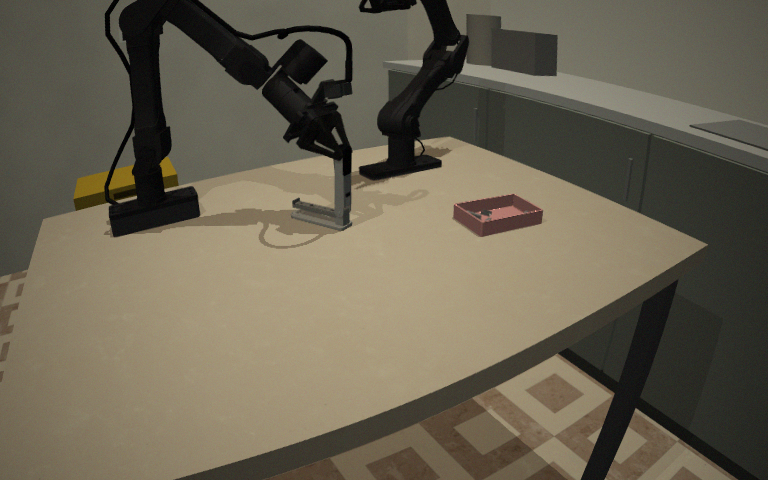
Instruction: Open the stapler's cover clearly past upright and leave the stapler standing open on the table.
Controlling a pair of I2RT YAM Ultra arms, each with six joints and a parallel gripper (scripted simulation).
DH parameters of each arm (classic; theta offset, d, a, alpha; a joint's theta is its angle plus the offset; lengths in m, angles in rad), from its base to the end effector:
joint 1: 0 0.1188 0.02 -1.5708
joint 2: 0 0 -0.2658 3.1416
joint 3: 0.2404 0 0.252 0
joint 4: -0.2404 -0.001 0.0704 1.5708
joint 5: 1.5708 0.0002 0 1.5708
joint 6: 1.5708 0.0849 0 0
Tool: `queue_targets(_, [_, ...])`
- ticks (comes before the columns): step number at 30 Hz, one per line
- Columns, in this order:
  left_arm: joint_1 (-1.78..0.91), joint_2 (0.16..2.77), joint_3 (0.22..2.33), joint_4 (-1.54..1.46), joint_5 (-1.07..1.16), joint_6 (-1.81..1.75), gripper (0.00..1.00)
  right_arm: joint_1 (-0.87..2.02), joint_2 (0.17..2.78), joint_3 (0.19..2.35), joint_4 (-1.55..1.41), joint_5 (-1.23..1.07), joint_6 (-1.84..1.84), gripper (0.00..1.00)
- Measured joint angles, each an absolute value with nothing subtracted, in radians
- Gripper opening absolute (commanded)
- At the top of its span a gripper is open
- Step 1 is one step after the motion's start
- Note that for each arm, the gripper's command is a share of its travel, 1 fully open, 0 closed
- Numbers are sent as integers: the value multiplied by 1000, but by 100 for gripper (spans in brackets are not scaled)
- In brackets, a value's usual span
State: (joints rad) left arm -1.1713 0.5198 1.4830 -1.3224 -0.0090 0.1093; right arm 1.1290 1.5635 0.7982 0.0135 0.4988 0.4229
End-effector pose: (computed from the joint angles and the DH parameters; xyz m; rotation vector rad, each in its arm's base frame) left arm 0.0114 -0.0224 0.4312 1.1864 1.6029 -0.6918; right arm 0.1820 0.2921 0.1592 -0.5358 2.1620 0.2705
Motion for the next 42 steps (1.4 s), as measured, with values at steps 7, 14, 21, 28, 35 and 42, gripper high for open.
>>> queue_targets(7, [-1171, 520, 1483, -1322, -9, 109, 58, 1087, 1612, 913, -125, 433, 432, 18])
queue_targets(14, [-1171, 520, 1483, -1322, -9, 109, 58, 1059, 1652, 1002, -229, 385, 435, 18])
queue_targets(21, [-1171, 520, 1483, -1322, -9, 109, 58, 1029, 1711, 1111, -345, 332, 435, 18])
queue_targets(28, [-1171, 520, 1483, -1322, -9, 109, 58, 1010, 1750, 1182, -422, 298, 435, 18])
queue_targets(35, [-1171, 520, 1483, -1322, -9, 109, 58, 1010, 1751, 1187, -432, 295, 435, 18])
queue_targets(42, [-1171, 520, 1483, -1322, -9, 109, 58, 1010, 1751, 1188, -442, 288, 435, 44])
